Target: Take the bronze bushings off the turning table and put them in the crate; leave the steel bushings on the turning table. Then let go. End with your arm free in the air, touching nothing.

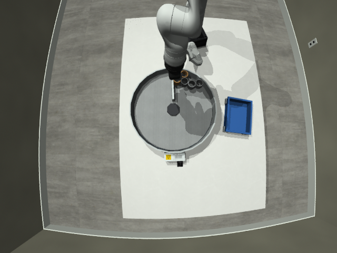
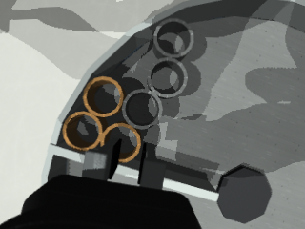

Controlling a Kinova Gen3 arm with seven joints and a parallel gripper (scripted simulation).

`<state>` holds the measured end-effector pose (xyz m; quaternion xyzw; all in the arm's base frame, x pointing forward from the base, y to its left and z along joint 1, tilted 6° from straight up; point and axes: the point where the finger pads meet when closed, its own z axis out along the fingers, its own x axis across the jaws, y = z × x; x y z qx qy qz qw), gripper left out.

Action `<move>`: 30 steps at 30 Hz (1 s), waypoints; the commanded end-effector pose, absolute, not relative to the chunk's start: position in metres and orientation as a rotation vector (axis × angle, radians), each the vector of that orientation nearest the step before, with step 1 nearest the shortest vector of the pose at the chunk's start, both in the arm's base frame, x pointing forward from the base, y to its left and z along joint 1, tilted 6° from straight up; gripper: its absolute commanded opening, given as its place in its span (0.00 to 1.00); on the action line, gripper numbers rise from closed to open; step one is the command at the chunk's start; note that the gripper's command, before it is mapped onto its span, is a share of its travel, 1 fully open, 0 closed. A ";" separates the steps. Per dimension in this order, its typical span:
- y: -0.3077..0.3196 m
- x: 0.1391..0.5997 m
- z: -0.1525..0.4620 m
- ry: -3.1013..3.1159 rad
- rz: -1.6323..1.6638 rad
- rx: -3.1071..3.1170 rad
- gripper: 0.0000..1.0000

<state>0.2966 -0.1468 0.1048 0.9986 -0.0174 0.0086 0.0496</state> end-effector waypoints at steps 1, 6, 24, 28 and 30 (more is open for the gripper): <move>-0.147 0.297 0.105 -0.053 0.028 3.041 0.45; -0.147 0.297 0.105 -0.053 0.028 3.041 0.45; -0.147 0.297 0.105 -0.053 0.028 3.041 0.45; -0.148 0.297 0.091 -0.053 0.027 3.041 0.45; -0.149 0.297 0.087 -0.053 0.027 3.041 0.45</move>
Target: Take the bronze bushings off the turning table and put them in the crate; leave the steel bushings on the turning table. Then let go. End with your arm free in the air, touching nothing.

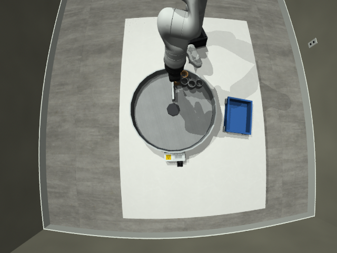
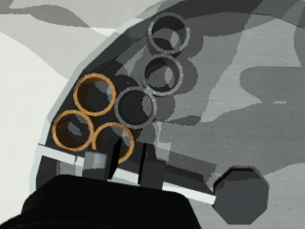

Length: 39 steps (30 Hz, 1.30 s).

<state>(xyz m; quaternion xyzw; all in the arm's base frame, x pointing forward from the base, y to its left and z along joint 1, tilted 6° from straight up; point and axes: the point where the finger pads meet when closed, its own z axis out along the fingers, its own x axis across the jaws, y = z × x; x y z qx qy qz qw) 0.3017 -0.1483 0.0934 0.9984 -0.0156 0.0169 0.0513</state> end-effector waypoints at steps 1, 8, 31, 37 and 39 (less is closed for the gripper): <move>-0.149 0.297 0.087 -0.053 0.027 3.041 0.45; -0.149 0.297 0.087 -0.053 0.027 3.041 0.45; -0.151 0.297 0.067 -0.053 0.027 3.041 0.45; -0.151 0.297 0.065 -0.053 0.027 3.041 0.45; -0.151 0.297 0.065 -0.053 0.027 3.041 0.45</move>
